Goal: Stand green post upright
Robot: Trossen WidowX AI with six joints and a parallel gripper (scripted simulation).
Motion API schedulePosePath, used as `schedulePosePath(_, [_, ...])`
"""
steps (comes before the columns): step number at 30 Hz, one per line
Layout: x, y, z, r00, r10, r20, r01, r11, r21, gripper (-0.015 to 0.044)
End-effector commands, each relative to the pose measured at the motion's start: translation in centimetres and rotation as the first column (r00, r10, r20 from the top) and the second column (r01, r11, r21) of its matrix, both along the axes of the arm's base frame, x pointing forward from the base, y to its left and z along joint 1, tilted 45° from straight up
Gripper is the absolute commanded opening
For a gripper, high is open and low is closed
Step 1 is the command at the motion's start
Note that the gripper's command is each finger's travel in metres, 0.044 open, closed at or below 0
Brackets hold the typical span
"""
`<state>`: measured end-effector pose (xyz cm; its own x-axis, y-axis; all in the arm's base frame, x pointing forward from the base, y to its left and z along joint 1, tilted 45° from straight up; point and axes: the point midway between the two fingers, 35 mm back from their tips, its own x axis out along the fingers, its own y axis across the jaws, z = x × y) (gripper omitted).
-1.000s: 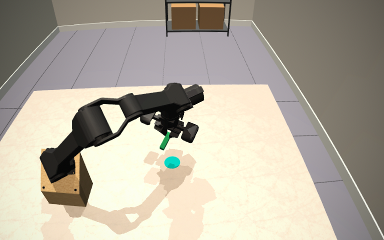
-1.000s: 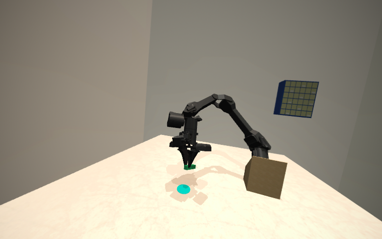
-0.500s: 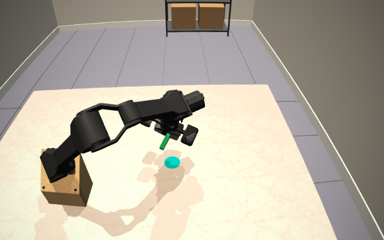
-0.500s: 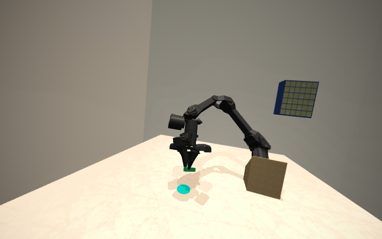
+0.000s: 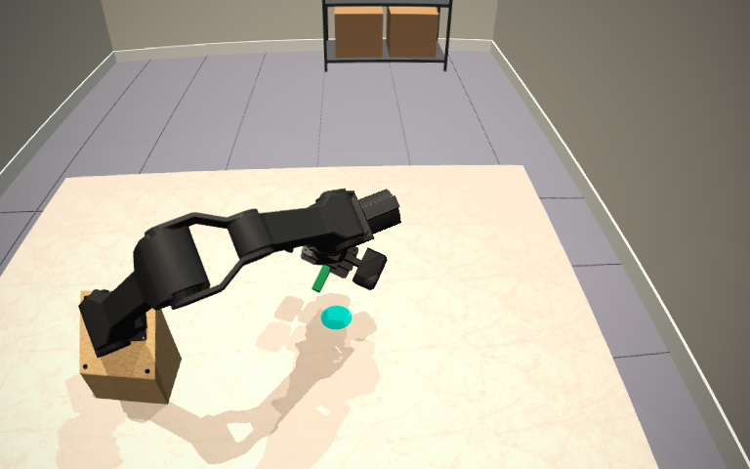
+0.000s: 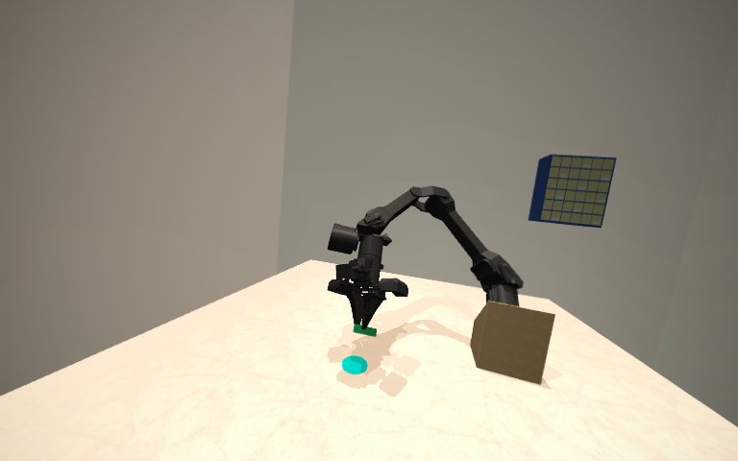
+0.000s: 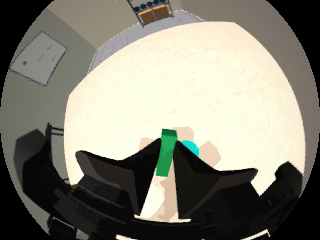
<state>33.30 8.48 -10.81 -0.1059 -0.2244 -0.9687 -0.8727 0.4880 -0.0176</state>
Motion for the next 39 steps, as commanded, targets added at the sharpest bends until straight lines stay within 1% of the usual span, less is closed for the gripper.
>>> schedulePosePath(1, [0.06, 0.06, 0.13, 1.0, 0.002, 0.013, -0.003, 0.999, 0.039, 0.0023])
schedulePosePath(39, [0.23, -0.23, 0.01, 0.993, 0.008, 0.115, -0.042, 0.953, 0.301, 0.0023])
